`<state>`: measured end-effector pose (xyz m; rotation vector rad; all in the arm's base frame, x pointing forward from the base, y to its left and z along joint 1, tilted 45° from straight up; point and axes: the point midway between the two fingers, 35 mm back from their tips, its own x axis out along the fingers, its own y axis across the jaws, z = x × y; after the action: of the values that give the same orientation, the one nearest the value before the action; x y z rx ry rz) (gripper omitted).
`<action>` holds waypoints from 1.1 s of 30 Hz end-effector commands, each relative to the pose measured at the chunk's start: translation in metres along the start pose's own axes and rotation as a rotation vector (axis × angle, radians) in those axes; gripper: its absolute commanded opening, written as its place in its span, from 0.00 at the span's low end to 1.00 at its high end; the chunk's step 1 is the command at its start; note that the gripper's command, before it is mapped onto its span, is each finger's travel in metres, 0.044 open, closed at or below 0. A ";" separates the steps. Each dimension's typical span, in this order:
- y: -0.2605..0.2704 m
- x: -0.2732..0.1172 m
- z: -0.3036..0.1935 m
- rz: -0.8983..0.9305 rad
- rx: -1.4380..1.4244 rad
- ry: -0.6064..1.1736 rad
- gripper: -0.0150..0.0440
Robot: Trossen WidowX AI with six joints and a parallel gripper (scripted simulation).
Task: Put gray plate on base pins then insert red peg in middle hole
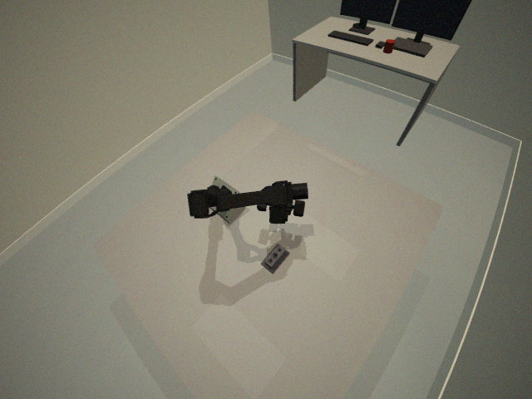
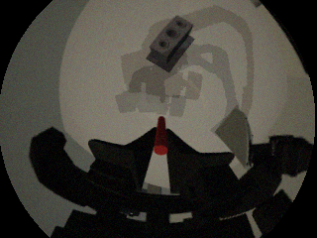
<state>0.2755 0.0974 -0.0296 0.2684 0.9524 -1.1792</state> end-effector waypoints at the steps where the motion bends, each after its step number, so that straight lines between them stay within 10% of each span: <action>1: 0.003 -0.001 0.013 0.004 0.006 0.000 0.25; 33: 0.011 -0.007 0.108 0.007 0.030 -0.027 0.25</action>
<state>0.3321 0.0466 0.0290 0.2843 0.9154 -1.1853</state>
